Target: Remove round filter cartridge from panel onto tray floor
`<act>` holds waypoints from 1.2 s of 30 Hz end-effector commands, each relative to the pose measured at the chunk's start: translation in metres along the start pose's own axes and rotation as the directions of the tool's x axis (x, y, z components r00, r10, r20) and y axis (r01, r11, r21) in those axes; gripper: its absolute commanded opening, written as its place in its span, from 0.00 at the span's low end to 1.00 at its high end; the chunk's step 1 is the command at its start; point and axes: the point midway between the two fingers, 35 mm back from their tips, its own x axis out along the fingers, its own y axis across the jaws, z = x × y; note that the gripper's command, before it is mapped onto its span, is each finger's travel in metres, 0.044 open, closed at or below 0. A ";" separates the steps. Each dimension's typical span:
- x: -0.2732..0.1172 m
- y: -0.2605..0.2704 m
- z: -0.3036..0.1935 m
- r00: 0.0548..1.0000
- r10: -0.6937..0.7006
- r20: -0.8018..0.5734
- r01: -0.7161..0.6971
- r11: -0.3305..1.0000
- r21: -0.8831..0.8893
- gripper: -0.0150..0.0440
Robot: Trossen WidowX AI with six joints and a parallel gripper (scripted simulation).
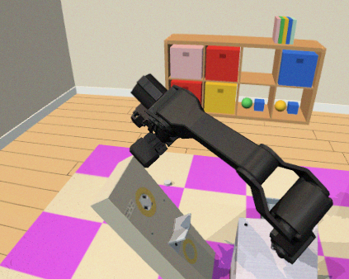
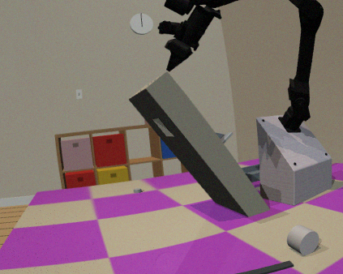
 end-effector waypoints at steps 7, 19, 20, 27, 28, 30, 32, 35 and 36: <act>0.011 0.036 -0.044 0.907 0.376 0.189 -0.272 0.866 -0.419 0.45; 0.002 0.067 -0.113 0.702 0.663 0.261 -0.249 0.571 -0.782 0.45; 0.002 0.067 -0.113 0.702 0.663 0.261 -0.249 0.571 -0.782 0.45; 0.003 0.068 -0.113 0.702 0.663 0.261 -0.249 0.571 -0.782 0.45; 0.004 0.068 -0.112 0.702 0.662 0.260 -0.249 0.571 -0.782 0.45; 0.006 0.070 -0.111 0.703 0.662 0.260 -0.248 0.571 -0.783 0.45; 0.008 0.072 -0.110 0.704 0.661 0.259 -0.248 0.571 -0.783 0.45; 0.012 0.075 -0.109 0.705 0.661 0.258 -0.248 0.570 -0.783 0.45; 0.013 0.076 -0.108 0.705 0.661 0.258 -0.248 0.570 -0.783 0.45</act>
